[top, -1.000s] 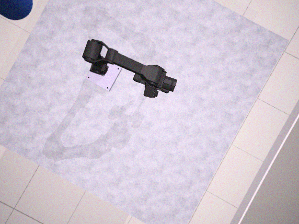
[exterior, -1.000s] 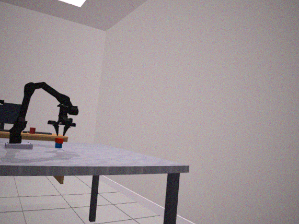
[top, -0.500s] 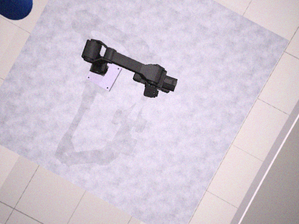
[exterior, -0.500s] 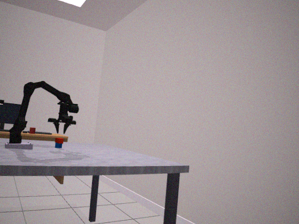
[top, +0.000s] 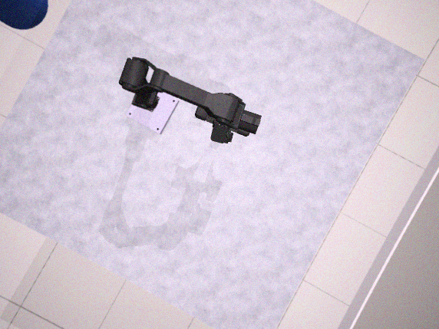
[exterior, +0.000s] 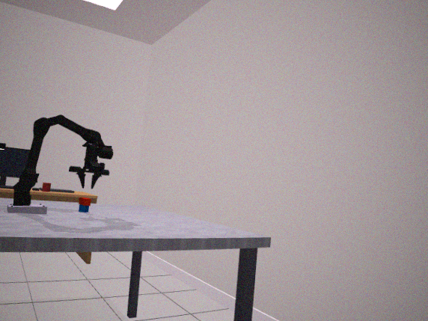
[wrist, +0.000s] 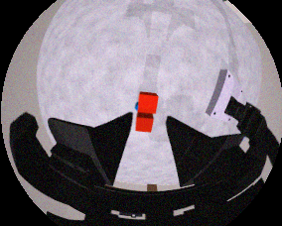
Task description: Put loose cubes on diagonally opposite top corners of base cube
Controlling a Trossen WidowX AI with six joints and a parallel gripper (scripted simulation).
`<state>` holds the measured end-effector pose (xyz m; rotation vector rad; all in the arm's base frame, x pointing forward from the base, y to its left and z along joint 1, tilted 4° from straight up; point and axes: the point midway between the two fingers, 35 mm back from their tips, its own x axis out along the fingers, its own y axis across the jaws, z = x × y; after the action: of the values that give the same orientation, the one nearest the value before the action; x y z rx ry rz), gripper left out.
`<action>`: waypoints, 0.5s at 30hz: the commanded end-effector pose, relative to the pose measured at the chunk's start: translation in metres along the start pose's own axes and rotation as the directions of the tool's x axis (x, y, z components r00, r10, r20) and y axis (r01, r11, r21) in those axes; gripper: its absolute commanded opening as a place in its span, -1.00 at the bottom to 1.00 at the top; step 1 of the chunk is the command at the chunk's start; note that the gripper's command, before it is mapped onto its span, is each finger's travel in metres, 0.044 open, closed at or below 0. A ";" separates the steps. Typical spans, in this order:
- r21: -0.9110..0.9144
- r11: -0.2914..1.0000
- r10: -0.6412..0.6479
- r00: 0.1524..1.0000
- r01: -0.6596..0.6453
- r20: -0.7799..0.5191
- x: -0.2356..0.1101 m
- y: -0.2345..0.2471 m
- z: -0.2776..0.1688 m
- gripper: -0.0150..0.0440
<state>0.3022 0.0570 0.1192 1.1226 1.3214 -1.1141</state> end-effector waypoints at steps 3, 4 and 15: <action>-0.004 1.000 0.006 1.000 -0.006 0.000 -0.004 0.000 0.000 0.29; -0.003 1.000 0.005 1.000 -0.005 0.000 -0.005 0.000 0.000 0.38; 0.001 1.000 -0.002 1.000 0.002 -0.001 -0.008 -0.001 -0.021 0.86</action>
<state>0.3019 0.0599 0.1267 1.1265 1.3206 -1.1198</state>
